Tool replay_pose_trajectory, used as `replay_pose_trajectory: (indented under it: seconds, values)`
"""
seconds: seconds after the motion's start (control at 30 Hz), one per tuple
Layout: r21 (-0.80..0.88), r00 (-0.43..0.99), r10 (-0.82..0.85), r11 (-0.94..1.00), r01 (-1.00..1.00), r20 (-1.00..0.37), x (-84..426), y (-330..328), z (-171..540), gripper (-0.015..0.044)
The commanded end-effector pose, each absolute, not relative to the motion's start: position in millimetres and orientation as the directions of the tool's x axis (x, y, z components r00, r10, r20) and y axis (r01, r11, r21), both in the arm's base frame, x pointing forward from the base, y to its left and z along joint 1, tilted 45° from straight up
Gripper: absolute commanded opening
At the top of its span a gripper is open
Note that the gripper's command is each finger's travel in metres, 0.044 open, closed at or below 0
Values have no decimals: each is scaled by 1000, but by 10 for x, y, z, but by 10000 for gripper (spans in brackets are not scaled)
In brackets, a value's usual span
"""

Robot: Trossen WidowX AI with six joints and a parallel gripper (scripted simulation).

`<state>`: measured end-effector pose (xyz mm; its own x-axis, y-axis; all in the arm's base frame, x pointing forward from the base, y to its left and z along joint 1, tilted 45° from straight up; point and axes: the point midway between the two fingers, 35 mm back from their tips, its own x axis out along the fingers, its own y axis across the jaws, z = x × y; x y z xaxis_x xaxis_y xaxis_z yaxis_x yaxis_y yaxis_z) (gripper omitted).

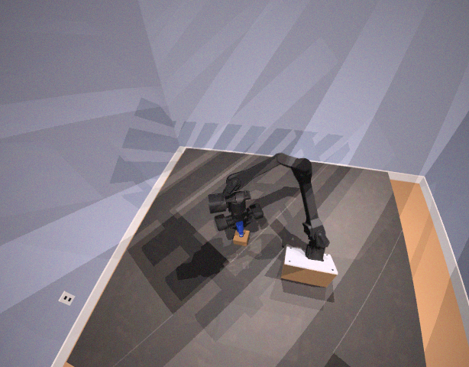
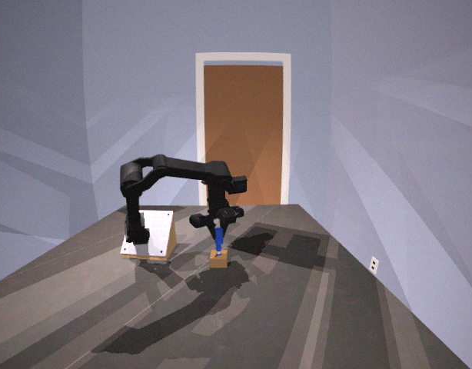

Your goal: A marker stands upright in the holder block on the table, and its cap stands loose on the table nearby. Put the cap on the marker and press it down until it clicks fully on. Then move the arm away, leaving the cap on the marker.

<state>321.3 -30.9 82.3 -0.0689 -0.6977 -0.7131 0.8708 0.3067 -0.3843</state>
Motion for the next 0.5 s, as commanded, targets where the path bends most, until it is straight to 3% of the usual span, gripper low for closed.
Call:
replay_pose_trajectory:
  seconds: [0.0,0.47]
  values:
    - [-393,-79,-701,301,869,-709,3192,-398,727,0]
    - [-394,-79,-701,300,869,-708,3178,-467,669,0]
